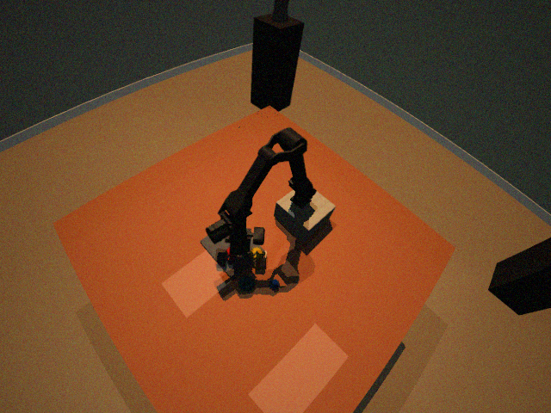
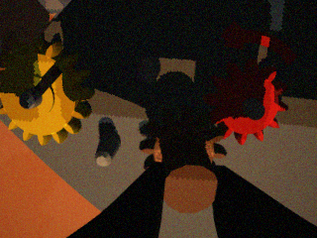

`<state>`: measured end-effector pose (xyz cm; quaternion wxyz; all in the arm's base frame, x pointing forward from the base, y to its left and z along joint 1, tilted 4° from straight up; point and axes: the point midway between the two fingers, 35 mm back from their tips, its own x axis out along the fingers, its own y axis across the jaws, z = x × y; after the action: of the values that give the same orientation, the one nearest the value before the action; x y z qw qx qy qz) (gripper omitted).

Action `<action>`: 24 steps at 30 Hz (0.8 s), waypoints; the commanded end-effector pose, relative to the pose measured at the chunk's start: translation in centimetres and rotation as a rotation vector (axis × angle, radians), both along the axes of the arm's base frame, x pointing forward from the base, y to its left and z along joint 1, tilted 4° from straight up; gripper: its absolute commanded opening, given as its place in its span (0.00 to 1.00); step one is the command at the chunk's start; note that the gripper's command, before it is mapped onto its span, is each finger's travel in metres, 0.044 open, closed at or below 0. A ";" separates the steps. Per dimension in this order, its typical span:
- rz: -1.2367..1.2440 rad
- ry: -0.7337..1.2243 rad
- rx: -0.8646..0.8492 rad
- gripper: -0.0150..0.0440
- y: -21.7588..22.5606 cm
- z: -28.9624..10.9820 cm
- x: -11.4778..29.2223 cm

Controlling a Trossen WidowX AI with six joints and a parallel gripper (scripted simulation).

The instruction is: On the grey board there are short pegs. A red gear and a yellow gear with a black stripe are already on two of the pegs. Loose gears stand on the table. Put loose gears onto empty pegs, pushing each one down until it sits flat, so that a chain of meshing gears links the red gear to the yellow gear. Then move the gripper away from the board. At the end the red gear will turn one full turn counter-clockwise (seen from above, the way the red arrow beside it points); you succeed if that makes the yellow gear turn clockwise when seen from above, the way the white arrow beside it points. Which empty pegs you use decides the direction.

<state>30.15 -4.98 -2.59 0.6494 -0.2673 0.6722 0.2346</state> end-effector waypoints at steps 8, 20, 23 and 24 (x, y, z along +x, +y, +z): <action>-0.257 -0.010 -0.006 0.25 0.0 -0.1 0.1; -0.420 -0.019 -0.009 0.25 -0.1 -0.2 -0.1; -0.374 -0.017 -0.008 0.25 -0.2 -0.2 -0.1; -0.352 -0.016 -0.008 0.25 -0.2 -0.2 0.0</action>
<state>30.17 -5.05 -2.68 0.6891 -0.1362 0.7047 0.0999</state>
